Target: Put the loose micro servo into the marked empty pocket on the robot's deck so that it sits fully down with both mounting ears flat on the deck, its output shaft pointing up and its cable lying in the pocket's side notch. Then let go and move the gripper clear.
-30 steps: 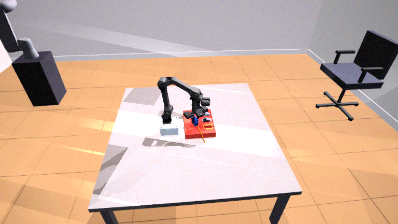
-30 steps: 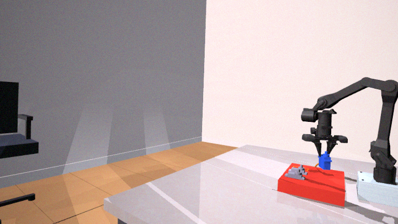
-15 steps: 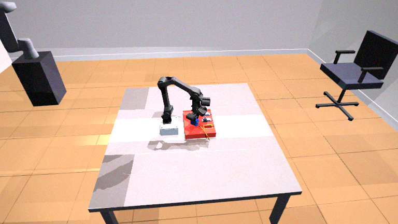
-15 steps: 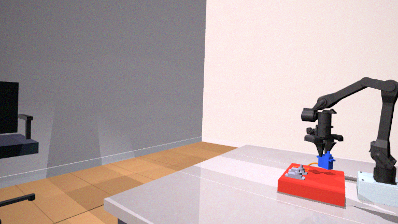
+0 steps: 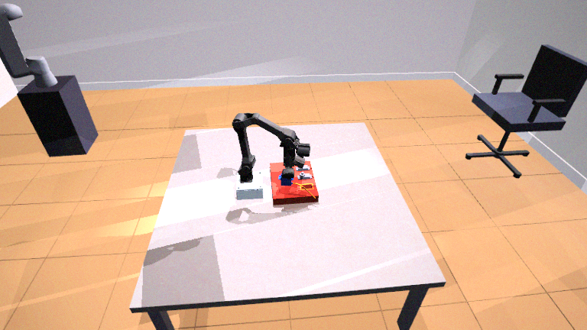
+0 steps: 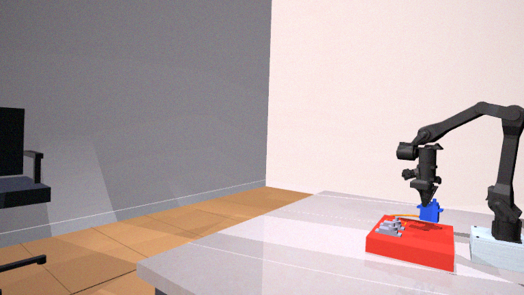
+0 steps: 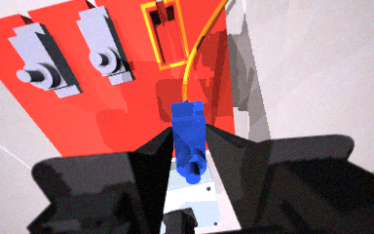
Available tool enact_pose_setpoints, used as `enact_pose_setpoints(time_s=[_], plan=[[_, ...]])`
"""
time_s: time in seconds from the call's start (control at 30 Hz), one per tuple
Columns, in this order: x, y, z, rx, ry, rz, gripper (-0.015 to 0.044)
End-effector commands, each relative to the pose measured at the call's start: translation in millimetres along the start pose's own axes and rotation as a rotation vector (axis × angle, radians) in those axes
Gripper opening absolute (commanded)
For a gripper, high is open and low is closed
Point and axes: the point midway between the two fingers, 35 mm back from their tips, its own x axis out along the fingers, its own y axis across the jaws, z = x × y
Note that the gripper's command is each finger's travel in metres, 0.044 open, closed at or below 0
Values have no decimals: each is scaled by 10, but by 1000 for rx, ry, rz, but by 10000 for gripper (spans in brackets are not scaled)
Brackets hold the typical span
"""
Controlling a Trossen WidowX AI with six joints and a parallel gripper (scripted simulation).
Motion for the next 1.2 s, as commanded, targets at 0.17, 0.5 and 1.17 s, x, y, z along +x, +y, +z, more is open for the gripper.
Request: enact_pose_setpoints(time_s=[0.17,0.5,1.17], plan=[[-9,-3,13,-176,-4,-1,0],[-15,41,268,-176,-7,-1,0],[-35,181,1040,-176,-14,0,0]])
